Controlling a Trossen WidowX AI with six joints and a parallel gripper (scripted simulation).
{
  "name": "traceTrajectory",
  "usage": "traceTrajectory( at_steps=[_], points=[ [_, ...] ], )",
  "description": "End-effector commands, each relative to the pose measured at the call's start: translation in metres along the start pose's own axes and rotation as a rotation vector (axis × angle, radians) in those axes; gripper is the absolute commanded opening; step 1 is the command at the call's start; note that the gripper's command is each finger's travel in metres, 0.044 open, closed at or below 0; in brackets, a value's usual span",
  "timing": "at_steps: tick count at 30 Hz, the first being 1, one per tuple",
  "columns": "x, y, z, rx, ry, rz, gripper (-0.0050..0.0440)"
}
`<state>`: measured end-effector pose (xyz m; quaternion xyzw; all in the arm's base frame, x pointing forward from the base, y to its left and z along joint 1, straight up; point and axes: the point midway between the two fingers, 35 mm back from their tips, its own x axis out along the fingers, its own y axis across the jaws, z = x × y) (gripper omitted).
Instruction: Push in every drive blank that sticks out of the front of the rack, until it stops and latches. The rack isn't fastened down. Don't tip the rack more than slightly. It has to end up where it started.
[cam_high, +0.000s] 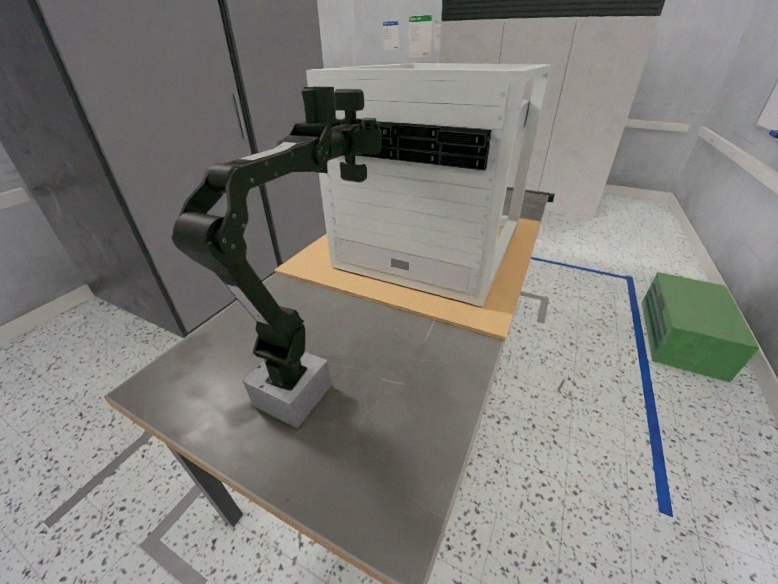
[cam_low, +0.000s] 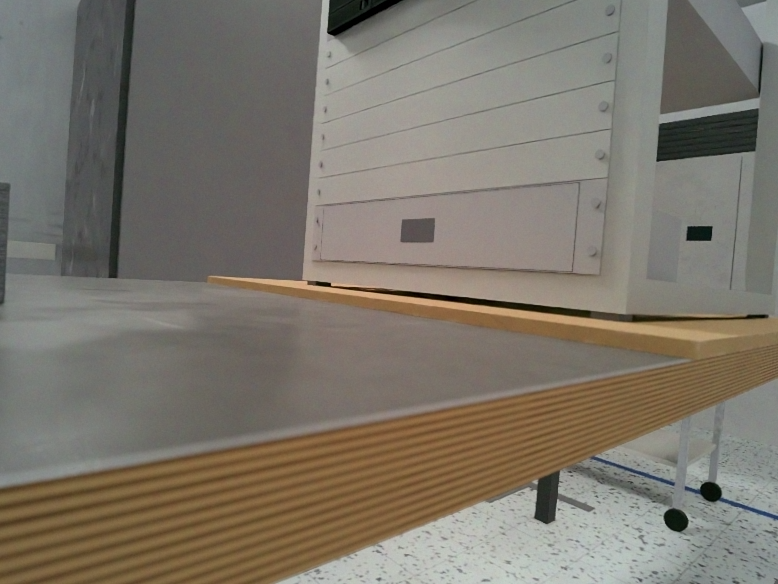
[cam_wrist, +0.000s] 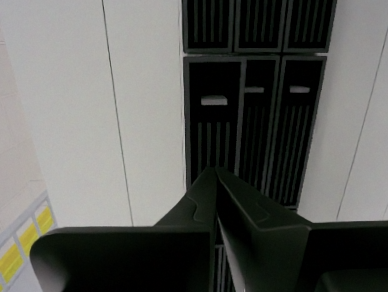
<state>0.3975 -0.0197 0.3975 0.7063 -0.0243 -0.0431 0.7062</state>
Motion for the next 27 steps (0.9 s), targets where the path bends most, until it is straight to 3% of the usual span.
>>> traceTrajectory(
  at_steps=[1, 27],
  points=[
    [-0.0011, 0.011, 0.0003, 0.003, -0.001, 0.025, -0.005],
    [0.0089, 0.0114, -0.0003, 0.003, -0.001, 0.025, -0.005]
  ],
)
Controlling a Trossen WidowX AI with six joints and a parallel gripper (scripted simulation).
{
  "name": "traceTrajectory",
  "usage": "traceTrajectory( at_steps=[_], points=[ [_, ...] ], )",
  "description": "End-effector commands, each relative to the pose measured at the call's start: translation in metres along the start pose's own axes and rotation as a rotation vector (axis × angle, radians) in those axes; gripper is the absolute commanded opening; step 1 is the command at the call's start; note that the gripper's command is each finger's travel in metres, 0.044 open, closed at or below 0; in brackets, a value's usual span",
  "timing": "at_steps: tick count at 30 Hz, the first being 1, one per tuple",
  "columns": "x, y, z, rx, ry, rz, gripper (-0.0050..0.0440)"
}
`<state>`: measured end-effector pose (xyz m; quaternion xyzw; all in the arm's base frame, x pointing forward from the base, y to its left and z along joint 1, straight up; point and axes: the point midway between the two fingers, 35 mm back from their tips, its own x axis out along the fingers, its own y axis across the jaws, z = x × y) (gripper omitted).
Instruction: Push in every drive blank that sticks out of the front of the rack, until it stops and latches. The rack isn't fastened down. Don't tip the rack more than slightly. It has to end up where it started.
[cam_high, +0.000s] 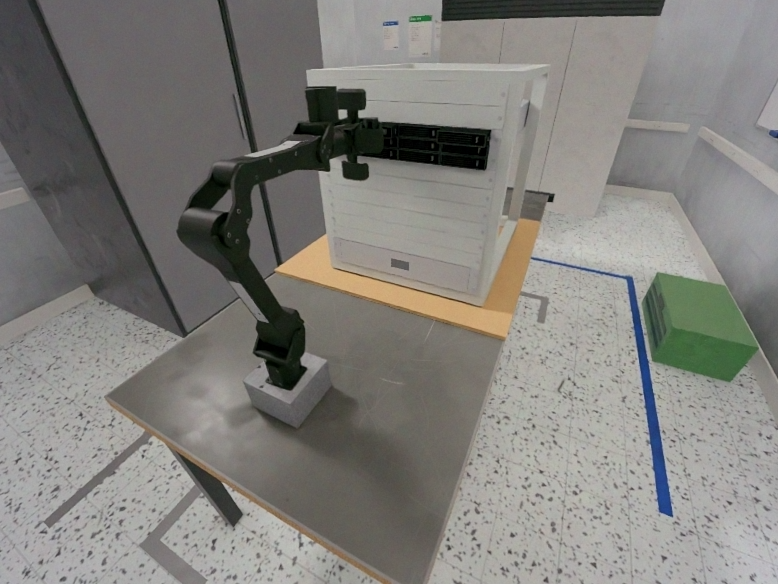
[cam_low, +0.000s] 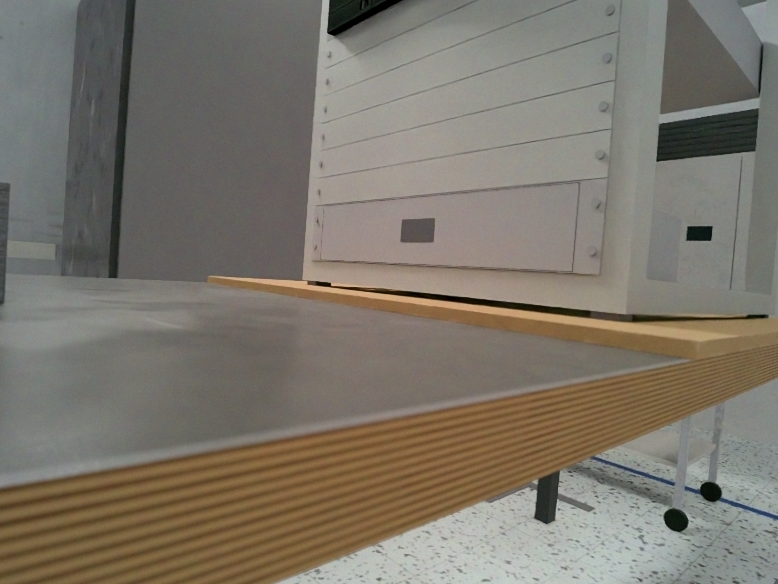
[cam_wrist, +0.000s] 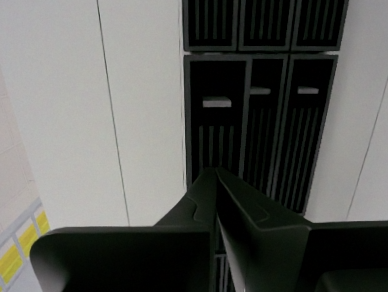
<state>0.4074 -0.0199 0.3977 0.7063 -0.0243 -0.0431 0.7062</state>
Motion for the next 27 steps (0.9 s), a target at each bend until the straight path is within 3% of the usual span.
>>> traceTrajectory(
  at_steps=[1, 27],
  points=[
    [-0.001, 0.0109, 0.0005, 0.003, -0.001, 0.025, -0.005],
    [0.009, 0.0112, 0.0006, 0.003, -0.001, 0.025, -0.005]
  ],
)
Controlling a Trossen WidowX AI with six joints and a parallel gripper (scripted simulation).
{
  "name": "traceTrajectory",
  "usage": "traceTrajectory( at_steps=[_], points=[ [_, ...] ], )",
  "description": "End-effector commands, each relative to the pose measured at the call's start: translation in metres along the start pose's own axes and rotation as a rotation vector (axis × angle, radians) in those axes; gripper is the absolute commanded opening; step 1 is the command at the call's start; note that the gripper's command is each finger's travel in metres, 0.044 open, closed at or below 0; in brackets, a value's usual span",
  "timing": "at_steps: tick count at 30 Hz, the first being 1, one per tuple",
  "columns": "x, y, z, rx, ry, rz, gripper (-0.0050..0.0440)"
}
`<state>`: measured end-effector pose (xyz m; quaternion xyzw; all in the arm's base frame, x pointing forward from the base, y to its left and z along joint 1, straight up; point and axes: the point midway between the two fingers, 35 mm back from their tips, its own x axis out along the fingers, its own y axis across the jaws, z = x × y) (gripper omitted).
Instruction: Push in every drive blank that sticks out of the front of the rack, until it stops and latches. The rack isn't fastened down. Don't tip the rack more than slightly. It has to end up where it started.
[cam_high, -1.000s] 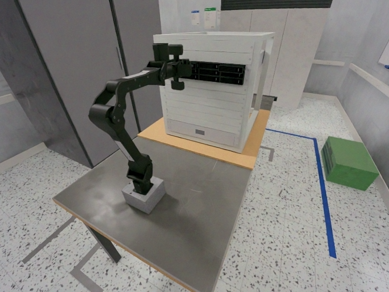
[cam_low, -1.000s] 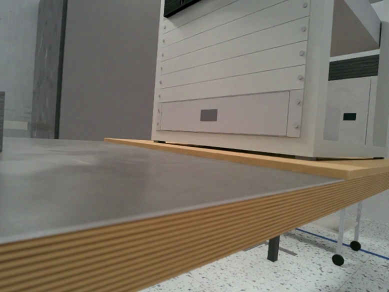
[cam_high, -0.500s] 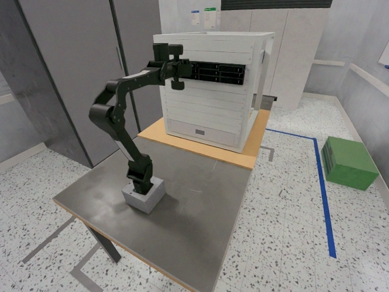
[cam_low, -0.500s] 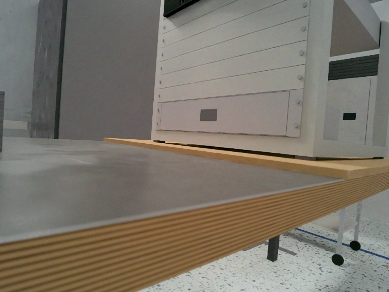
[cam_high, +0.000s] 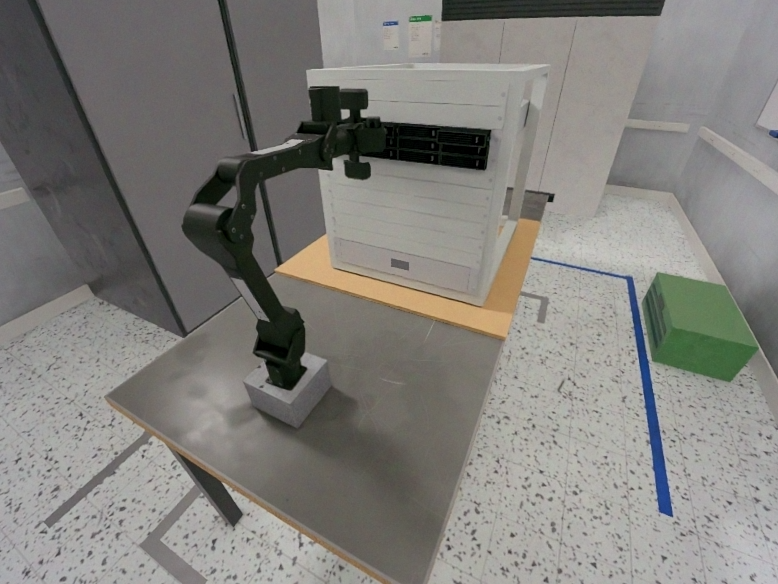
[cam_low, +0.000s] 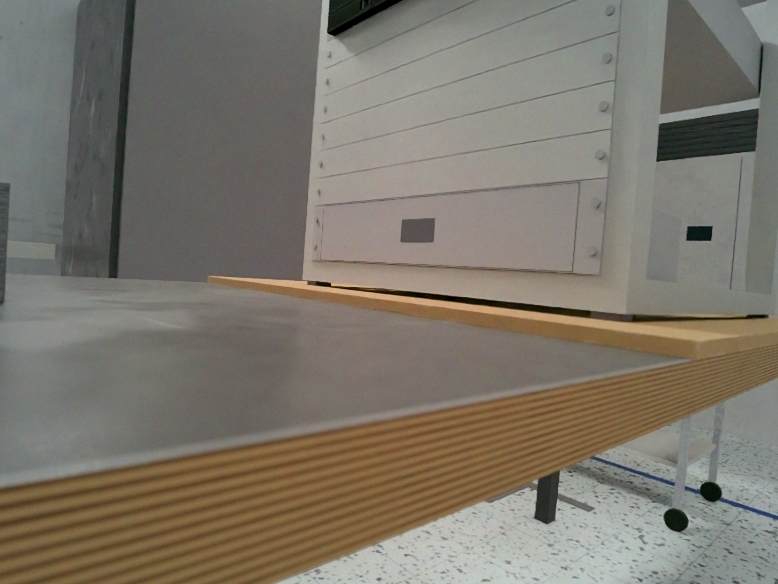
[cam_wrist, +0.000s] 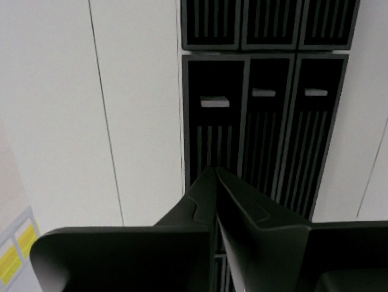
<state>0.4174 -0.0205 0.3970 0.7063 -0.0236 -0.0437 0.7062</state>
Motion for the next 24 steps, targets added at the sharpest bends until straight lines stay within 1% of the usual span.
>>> traceTrajectory(
  at_steps=[1, 13, 19, 24],
  points=[
    [-0.0011, 0.0117, 0.001, 0.003, -0.001, 0.027, -0.005],
    [-0.001, 0.0117, 0.001, 0.003, -0.001, 0.027, -0.005],
    [0.0081, 0.0126, 0.0015, 0.003, -0.001, 0.027, -0.005],
    [0.0089, 0.0127, 0.0015, 0.003, -0.001, 0.027, -0.005]
  ],
)
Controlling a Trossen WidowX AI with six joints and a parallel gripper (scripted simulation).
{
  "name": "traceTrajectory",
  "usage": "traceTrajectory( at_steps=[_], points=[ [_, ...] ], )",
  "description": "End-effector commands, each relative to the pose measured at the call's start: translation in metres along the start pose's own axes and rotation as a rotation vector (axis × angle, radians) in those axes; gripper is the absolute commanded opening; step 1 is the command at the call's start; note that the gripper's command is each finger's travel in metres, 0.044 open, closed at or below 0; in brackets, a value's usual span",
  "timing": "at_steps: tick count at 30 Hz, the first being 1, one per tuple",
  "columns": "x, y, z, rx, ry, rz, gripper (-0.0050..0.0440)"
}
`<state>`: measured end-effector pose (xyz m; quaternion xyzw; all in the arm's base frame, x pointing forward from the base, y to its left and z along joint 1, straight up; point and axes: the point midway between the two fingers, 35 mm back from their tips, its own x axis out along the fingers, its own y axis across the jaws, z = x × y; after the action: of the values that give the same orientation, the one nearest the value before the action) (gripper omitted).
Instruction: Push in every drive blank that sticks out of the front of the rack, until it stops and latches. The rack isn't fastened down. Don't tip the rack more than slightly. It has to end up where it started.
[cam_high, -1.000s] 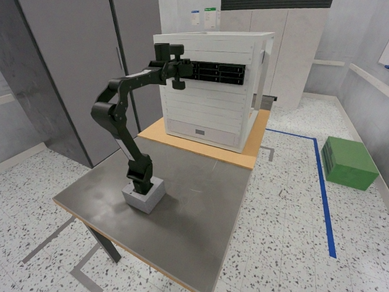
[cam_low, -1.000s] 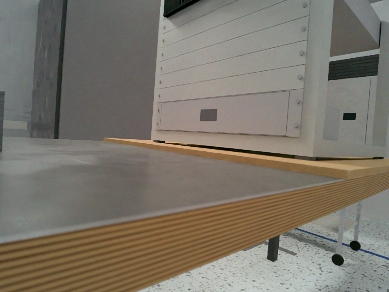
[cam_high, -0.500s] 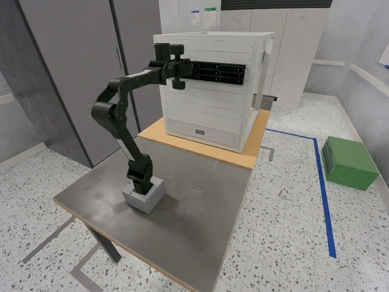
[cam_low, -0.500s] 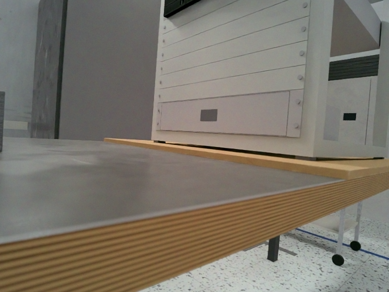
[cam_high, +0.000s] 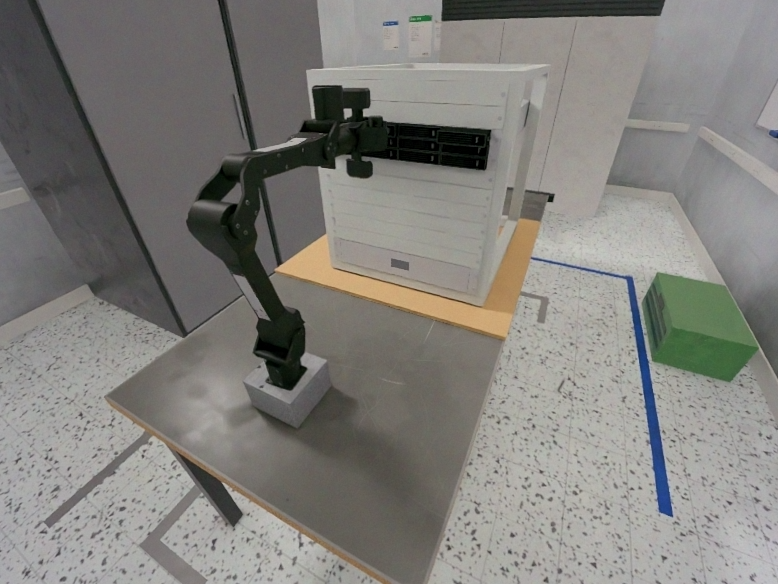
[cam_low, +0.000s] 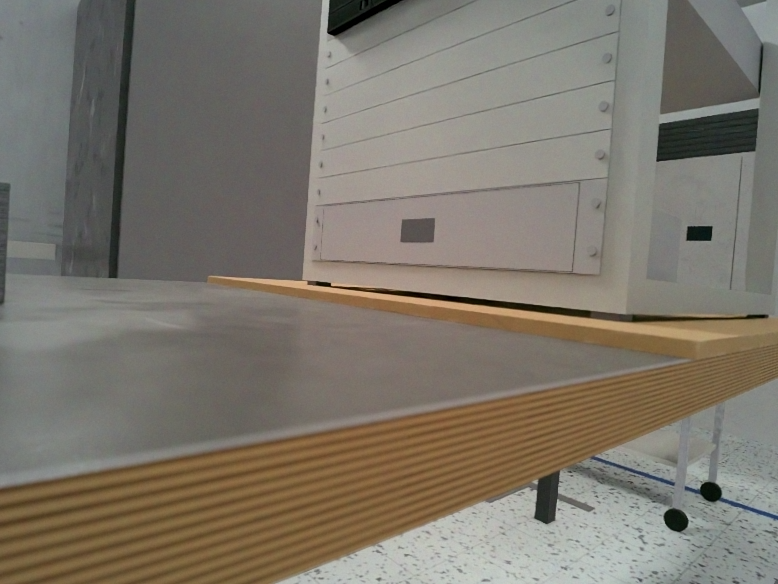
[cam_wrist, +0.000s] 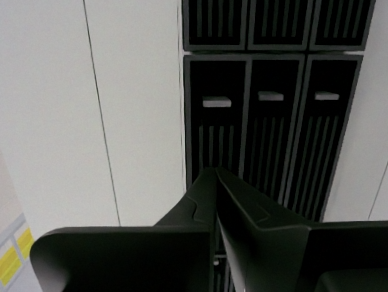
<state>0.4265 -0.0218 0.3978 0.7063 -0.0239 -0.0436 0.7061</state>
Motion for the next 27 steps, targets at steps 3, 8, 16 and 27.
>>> traceTrajectory(
  at_steps=[3, 8, 16, 27],
  points=[
    [-0.0002, 0.0117, 0.001, 0.003, -0.001, 0.026, -0.005],
    [-0.0002, 0.0117, 0.001, 0.003, -0.001, 0.026, -0.005],
    [-0.0002, 0.0117, 0.001, 0.003, -0.001, 0.026, -0.005],
    [0.0027, 0.0117, 0.0011, 0.003, -0.001, 0.026, -0.005]
  ],
)
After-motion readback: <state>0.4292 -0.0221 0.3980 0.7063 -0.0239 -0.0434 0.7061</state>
